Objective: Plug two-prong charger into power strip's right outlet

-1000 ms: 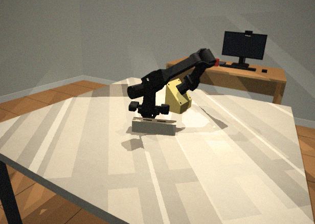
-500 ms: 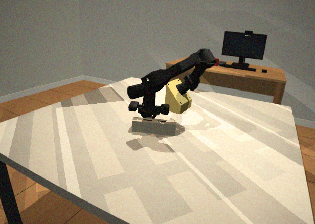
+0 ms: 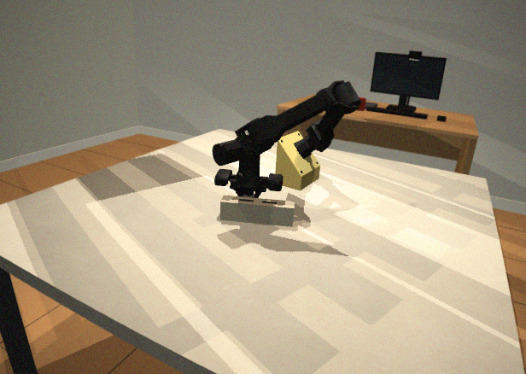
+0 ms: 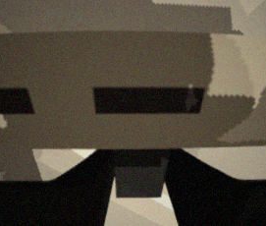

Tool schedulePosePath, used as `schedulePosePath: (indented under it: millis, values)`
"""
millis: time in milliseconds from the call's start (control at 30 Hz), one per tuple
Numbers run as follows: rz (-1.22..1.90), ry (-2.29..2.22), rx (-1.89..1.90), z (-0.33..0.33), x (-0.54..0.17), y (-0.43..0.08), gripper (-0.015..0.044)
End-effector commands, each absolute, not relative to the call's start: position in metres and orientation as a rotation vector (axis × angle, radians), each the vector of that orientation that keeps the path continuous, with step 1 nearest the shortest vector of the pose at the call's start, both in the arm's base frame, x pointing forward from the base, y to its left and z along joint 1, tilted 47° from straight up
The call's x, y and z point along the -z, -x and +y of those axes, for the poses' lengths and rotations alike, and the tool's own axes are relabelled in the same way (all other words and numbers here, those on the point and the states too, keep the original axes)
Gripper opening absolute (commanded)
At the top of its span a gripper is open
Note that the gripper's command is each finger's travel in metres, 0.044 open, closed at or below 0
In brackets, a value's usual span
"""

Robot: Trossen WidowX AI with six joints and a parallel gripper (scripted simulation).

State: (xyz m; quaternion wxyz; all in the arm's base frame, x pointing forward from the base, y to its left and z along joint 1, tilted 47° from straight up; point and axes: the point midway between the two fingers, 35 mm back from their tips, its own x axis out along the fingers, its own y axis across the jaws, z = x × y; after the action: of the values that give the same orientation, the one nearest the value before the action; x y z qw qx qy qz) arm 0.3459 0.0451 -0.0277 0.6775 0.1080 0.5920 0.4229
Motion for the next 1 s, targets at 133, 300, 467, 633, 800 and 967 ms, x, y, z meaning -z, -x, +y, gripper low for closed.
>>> schedulePosePath:
  millis: [133, 300, 467, 633, 800, 967]
  values:
    - [1.303, -0.235, -0.954, 0.0442, 0.0229, -0.3523, 0.0]
    - [1.303, -0.235, -0.954, 0.0439, 0.0224, -0.3524, 0.0]
    - [1.303, -0.235, -0.954, 0.0436, 0.0218, -0.3527, 0.0]
    - [1.33, -0.242, -0.952, 0.045, 0.0269, -0.3463, 0.0]
    - [1.33, -0.242, -0.952, 0.045, 0.0269, -0.3463, 0.0]
    - [1.33, -0.242, -0.952, 0.045, 0.0269, -0.3463, 0.0131]
